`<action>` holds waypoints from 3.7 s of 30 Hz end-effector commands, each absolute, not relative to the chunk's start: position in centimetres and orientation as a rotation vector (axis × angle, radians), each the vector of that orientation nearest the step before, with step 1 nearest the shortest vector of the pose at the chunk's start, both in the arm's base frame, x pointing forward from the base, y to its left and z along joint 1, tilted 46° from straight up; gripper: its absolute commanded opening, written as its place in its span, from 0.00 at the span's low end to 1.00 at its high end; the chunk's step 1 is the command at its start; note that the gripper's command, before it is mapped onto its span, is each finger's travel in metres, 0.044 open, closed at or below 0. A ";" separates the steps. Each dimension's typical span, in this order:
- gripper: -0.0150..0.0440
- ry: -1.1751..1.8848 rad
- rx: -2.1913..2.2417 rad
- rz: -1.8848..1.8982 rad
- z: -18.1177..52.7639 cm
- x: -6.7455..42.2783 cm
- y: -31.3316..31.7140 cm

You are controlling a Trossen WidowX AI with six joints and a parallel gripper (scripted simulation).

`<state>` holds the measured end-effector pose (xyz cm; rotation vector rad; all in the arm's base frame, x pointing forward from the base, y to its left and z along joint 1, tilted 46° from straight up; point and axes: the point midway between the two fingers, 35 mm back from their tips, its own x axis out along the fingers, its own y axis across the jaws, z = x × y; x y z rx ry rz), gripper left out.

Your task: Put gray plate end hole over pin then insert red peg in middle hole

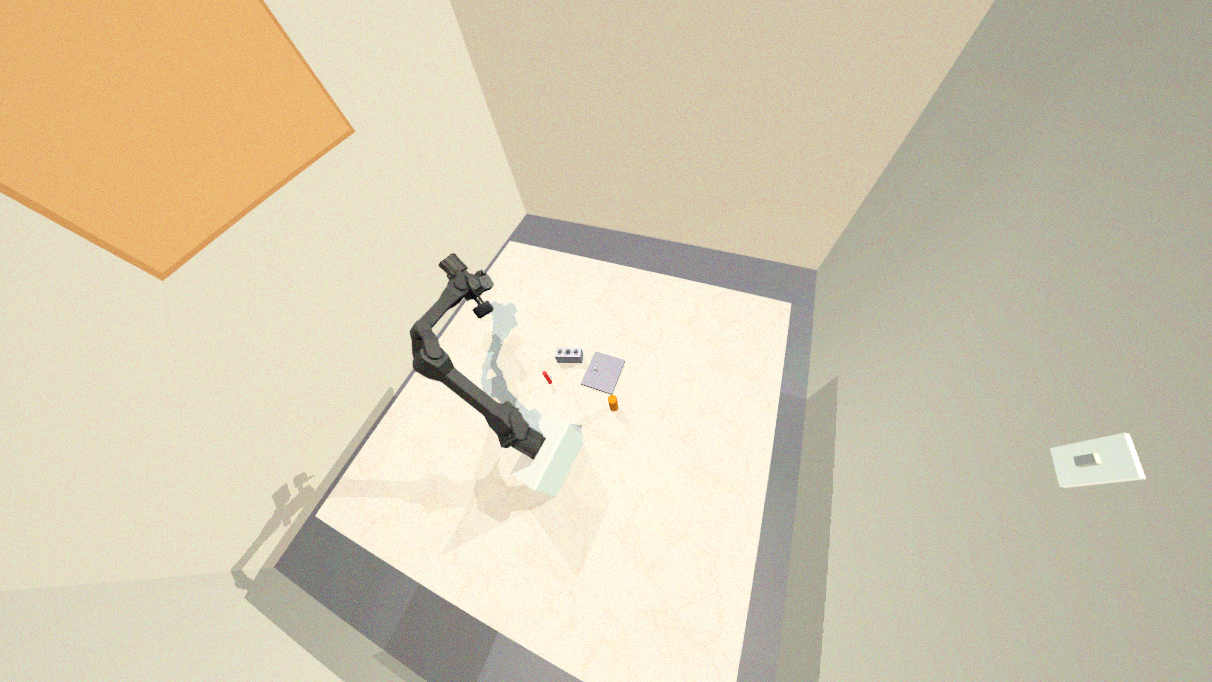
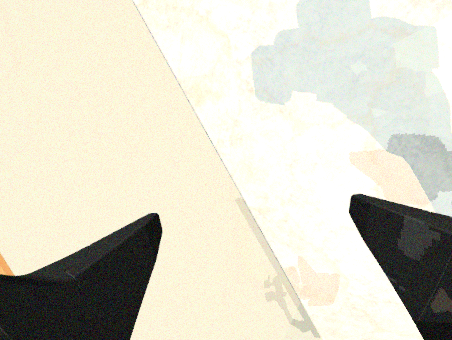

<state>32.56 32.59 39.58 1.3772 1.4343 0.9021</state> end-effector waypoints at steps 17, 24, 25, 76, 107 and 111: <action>1.00 1.673 1.440 -0.125 13.6 37.8 12.1; 1.00 1.794 1.459 -0.305 10.1 34.6 7.6; 1.00 1.794 1.459 -0.305 10.1 34.6 7.6; 1.00 1.797 1.460 -0.300 1.7 33.9 16.6; 0.48 1.797 1.463 -0.300 0.7 33.7 17.7; 0.33 1.797 1.463 -0.301 0.8 33.8 17.6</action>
